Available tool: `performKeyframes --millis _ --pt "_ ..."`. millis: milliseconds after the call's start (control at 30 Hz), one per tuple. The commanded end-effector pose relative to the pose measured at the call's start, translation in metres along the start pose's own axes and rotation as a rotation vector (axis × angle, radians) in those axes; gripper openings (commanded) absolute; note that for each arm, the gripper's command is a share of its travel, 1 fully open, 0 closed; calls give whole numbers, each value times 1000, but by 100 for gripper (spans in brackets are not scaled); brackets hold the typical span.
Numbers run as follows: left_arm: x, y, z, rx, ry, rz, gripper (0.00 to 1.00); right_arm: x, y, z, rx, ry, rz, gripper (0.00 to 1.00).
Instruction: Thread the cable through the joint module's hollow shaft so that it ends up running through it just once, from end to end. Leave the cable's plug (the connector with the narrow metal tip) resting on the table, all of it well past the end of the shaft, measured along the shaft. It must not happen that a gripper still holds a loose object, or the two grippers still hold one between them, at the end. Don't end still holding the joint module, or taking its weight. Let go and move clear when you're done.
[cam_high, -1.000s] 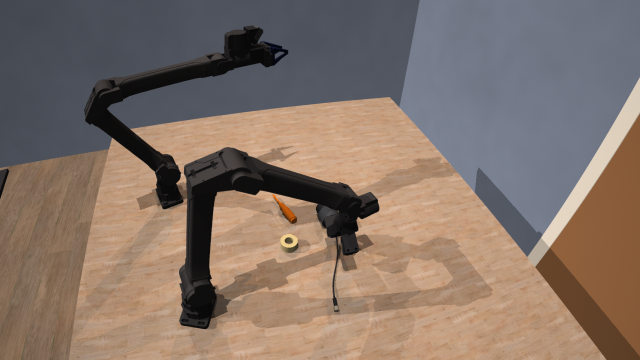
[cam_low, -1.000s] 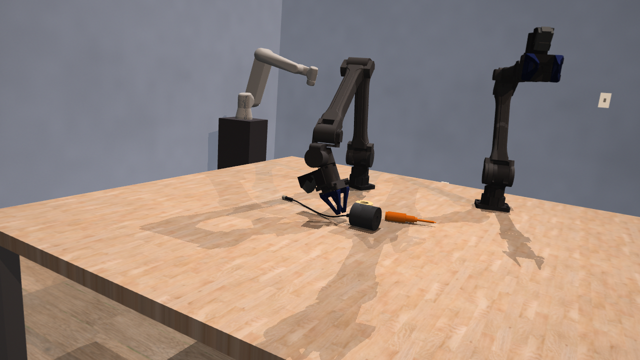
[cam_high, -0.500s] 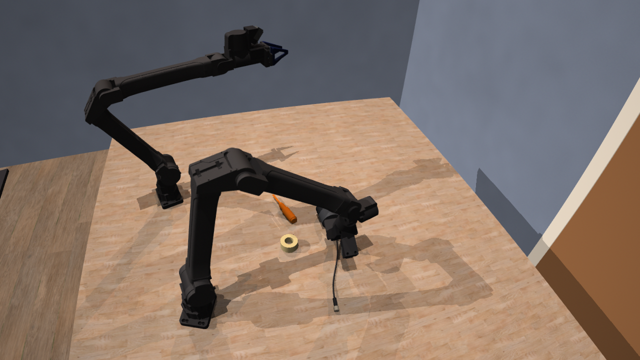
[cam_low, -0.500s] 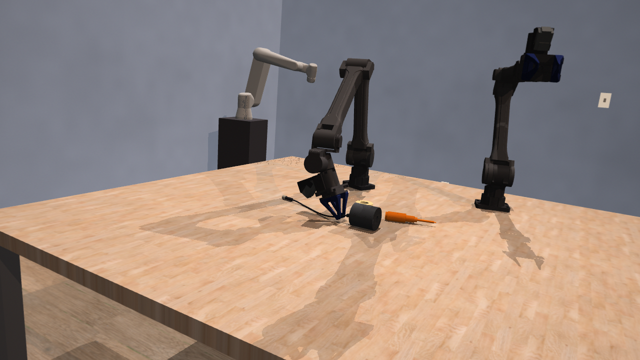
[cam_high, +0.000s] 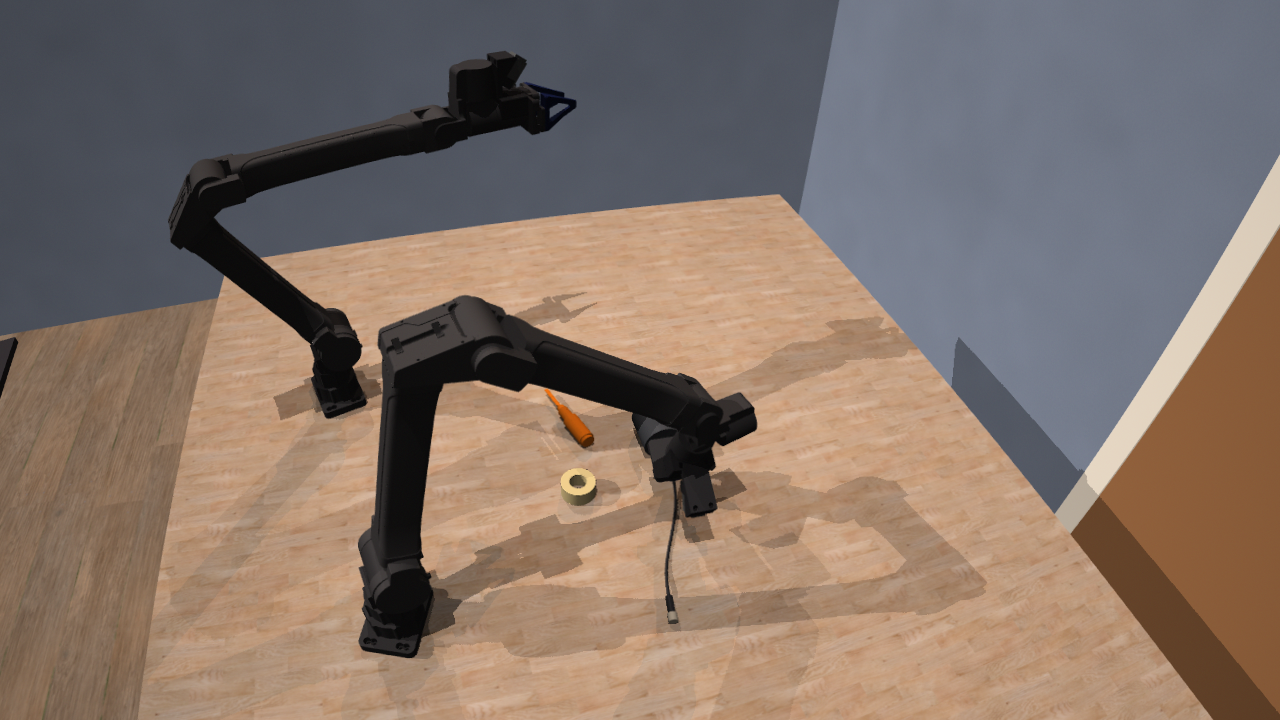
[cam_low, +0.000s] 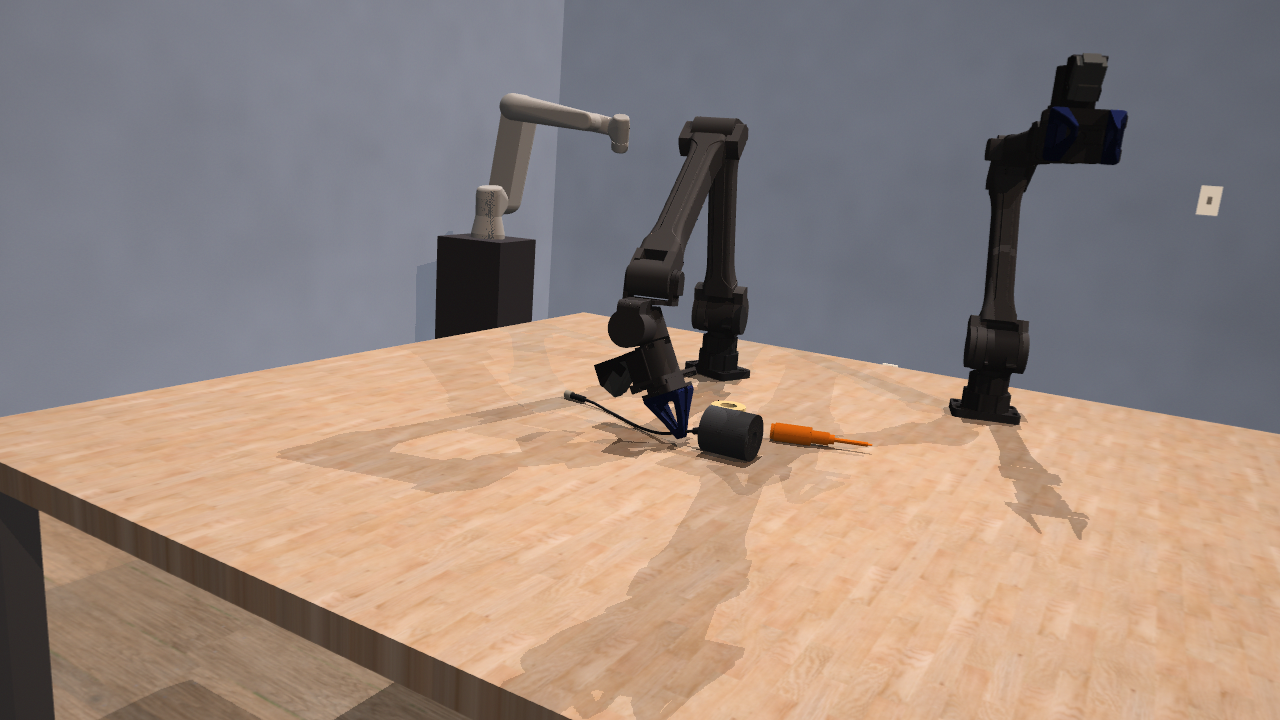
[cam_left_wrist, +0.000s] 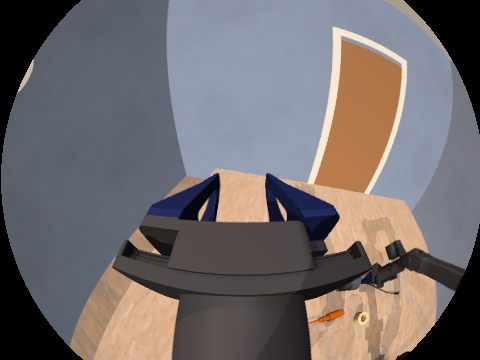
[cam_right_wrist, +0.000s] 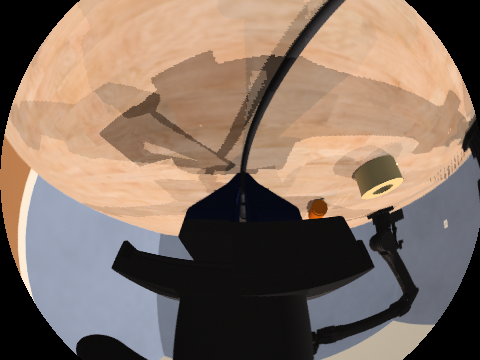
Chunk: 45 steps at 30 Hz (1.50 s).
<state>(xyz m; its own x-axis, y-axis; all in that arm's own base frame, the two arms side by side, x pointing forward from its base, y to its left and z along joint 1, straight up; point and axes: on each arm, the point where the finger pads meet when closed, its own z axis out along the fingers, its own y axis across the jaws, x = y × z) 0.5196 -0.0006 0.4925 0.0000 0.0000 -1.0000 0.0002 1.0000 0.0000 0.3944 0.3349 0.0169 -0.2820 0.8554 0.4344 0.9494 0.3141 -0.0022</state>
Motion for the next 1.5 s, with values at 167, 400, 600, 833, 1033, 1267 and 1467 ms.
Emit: performKeyframes --millis 167,400,600,833,1033,1267,1467 --pt "-21 0 -2 0 -42 5 46 -8 2 3 12 0 4 0" --pt "-21 0 -2 0 -42 5 46 4 2 2 9 1 3 0" --pt "-21 0 -2 0 -42 5 46 27 19 -15 -42 11 -20 0" --pt "-21 0 -2 0 -42 5 46 31 17 -13 -37 10 -18 0" --pt "-21 0 -2 0 -42 5 46 39 18 -16 -44 13 -21 0" --pt "-21 0 -2 0 -42 5 46 38 18 -14 -46 12 -14 32" --pt "-21 0 -2 0 -42 5 46 37 21 -17 -53 16 -10 32"
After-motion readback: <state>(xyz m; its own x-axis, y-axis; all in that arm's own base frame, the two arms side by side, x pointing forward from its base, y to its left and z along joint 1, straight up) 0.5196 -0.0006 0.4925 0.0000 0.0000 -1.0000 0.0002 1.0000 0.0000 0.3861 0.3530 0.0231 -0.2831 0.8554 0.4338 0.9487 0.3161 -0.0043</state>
